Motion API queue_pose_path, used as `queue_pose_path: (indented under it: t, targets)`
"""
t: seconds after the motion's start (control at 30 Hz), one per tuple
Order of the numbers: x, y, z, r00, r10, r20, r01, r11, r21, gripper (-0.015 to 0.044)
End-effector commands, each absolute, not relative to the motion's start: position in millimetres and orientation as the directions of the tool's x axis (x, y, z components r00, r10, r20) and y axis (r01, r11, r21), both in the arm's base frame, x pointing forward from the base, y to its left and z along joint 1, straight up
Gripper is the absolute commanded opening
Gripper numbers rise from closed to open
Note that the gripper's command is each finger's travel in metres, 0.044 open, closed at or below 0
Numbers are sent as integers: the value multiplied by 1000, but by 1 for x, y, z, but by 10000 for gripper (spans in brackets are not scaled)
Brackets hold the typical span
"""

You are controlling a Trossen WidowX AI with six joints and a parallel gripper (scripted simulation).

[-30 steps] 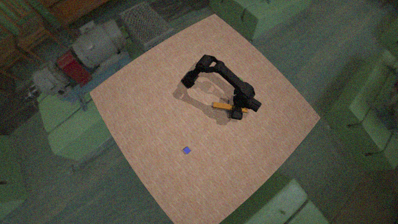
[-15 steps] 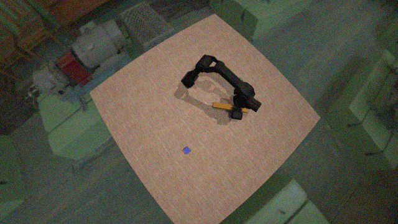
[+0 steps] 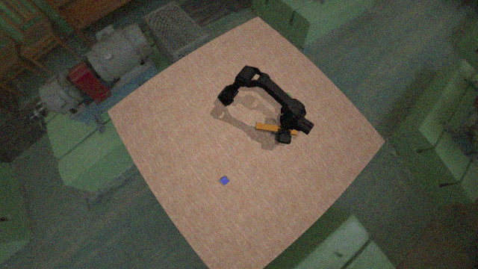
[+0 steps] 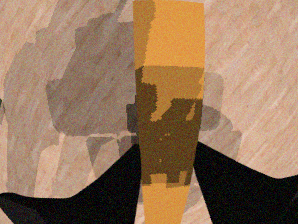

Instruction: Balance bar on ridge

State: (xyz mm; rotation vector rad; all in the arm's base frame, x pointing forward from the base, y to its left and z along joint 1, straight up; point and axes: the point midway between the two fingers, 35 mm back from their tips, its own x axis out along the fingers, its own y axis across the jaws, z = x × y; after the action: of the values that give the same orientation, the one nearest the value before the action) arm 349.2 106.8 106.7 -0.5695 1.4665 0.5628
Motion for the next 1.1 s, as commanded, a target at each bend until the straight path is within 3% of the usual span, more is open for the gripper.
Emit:
queue_pose_path:
  t: [0.0,1.07]
  targets:
    - [349,107,106,27,8,-1000,-663,749,-12,0]
    - [349,107,103,27,8,-1000,-663,749,-12,0]
